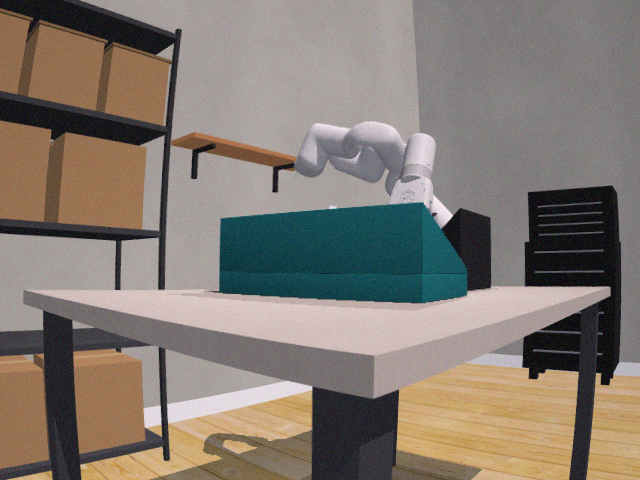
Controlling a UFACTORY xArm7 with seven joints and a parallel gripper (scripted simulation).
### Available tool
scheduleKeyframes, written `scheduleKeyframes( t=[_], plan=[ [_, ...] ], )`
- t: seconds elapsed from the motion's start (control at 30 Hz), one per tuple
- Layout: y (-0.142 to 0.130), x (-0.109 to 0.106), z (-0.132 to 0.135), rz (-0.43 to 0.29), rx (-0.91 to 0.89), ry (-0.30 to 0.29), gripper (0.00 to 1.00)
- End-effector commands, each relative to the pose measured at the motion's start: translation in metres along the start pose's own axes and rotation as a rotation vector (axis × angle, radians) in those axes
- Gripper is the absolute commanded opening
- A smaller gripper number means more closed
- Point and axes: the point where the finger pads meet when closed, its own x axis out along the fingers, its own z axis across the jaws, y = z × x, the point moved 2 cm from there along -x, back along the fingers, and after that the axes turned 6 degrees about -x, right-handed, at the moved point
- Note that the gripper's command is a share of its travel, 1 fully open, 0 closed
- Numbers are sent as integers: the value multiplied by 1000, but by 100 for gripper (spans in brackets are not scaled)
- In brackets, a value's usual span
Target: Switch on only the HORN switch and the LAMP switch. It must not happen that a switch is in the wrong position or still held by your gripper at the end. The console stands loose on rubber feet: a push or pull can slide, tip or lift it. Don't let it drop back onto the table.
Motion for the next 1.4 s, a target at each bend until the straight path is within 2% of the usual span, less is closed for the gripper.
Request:
scheduleKeyframes(
  t=[0.0, 1.37],
  plan=[
    [-5, -1, 0, -3, 0, -1, 0],
    [-9, -1, 0, -3, 0, -1, 0]
  ],
)
